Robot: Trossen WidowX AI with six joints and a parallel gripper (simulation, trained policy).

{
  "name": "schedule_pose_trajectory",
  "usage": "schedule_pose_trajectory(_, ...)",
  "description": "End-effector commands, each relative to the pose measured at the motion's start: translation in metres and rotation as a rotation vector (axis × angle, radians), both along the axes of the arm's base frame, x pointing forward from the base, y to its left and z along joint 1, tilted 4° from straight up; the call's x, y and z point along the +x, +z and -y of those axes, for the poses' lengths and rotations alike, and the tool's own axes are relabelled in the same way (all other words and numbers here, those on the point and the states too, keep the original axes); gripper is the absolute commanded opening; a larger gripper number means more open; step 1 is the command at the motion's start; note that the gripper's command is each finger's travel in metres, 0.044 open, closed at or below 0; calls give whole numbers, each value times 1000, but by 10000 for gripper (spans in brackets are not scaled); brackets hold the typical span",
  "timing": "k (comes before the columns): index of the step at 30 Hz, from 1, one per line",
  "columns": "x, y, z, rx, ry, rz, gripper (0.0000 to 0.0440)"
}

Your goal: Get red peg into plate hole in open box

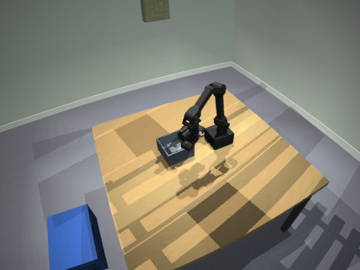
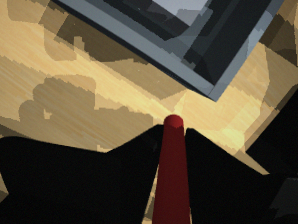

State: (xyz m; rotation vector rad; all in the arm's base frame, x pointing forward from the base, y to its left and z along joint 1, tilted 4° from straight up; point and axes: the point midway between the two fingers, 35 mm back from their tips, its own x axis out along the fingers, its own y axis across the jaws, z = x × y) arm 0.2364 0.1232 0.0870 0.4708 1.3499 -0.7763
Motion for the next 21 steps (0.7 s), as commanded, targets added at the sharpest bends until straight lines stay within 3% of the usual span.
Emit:
schedule_pose_trajectory(1, 15, 5, 10, -5, -31, 25, 0)
schedule_pose_trajectory(21, 86, -3, 84, 10, -107, 63, 0)
